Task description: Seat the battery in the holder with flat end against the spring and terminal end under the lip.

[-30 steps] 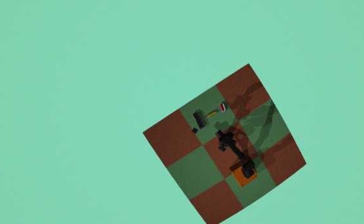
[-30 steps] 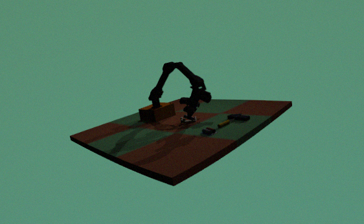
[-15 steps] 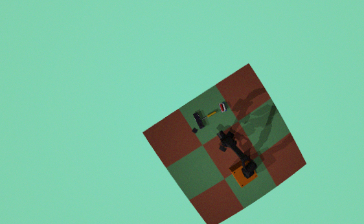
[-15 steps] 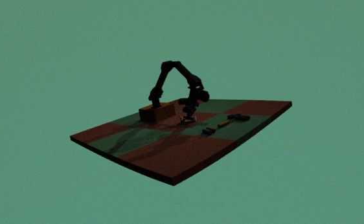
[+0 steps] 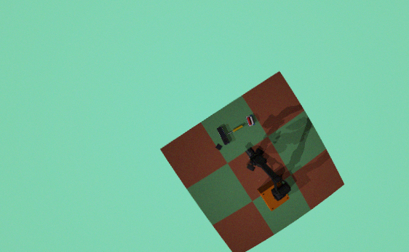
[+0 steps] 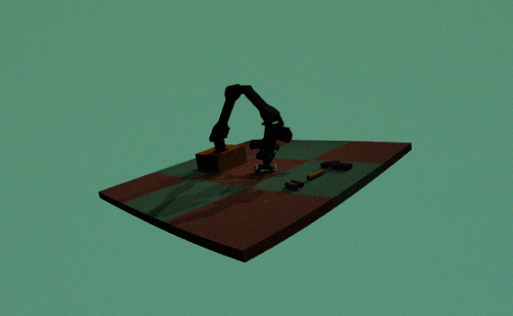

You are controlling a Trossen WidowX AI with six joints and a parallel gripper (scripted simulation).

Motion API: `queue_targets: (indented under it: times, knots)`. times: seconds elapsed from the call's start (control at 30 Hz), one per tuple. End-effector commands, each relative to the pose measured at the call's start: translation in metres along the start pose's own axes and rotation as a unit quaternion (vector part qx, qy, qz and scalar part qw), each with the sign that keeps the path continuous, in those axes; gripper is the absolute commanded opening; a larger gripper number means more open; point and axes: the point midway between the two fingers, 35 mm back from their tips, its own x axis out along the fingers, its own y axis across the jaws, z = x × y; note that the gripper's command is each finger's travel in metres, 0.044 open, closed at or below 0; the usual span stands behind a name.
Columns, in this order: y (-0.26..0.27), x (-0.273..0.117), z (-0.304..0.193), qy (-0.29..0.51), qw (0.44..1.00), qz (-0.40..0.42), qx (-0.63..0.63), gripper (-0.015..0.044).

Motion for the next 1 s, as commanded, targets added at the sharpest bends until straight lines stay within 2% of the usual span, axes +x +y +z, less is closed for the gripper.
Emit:
queue_targets:
  times: [0.0,0.97]
  knots:
    - [0.0005,0.0008,-0.0042,0.021,1.000,-0.001,-0.001,0.0065]
    - [0.0002,0.0053,0.0015,0.086,0.996,0.001,-0.011,0.0065]
